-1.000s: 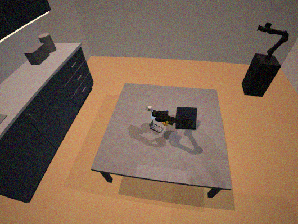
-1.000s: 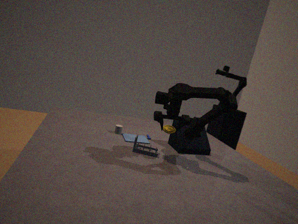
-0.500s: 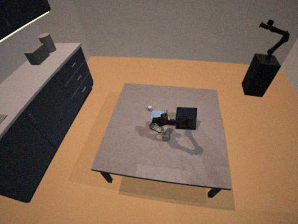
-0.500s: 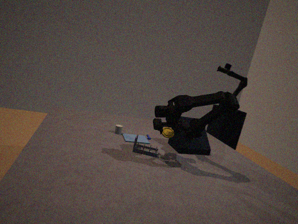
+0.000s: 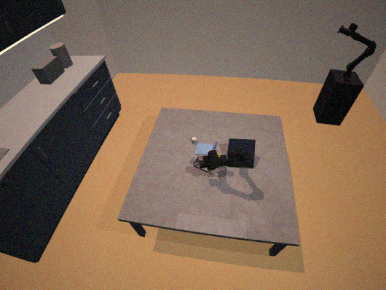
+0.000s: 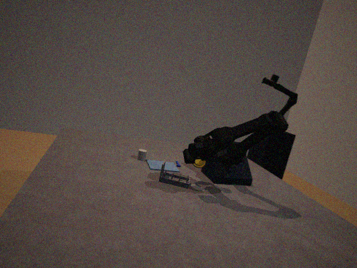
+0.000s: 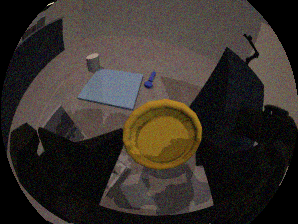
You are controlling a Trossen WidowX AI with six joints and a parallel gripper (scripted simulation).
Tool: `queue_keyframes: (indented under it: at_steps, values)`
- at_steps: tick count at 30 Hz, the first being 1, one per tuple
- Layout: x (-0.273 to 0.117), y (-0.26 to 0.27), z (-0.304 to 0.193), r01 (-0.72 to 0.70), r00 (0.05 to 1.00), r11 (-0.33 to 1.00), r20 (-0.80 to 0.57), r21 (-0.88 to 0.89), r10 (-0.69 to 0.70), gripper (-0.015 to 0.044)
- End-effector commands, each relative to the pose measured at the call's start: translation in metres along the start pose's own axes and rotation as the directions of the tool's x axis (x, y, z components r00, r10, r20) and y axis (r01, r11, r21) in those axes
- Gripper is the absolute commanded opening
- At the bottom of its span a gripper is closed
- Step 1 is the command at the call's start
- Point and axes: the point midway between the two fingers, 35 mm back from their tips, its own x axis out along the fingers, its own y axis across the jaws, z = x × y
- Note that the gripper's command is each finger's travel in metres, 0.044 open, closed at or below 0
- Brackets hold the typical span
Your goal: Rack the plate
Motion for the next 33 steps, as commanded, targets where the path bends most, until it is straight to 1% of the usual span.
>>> queue_keyframes:
  at_steps: [1, 9, 17, 25, 33]
  values:
    - [0.003, 0.002, -0.001, -0.036, 0.997, 0.999, 0.063, -0.024, 0.038, 0.0]
    - [0.01, 0.005, -0.005, -0.113, 0.974, 0.989, 0.185, -0.096, 0.13, 0.0]
    - [0.013, 0.009, -0.011, -0.2, 0.928, 0.965, 0.282, -0.171, 0.242, 0.0]
    - [0.014, 0.013, -0.019, -0.292, 0.861, 0.923, 0.352, -0.249, 0.368, 0.0]
    - [0.012, 0.015, -0.028, -0.389, 0.773, 0.862, 0.393, -0.326, 0.497, 0.0]
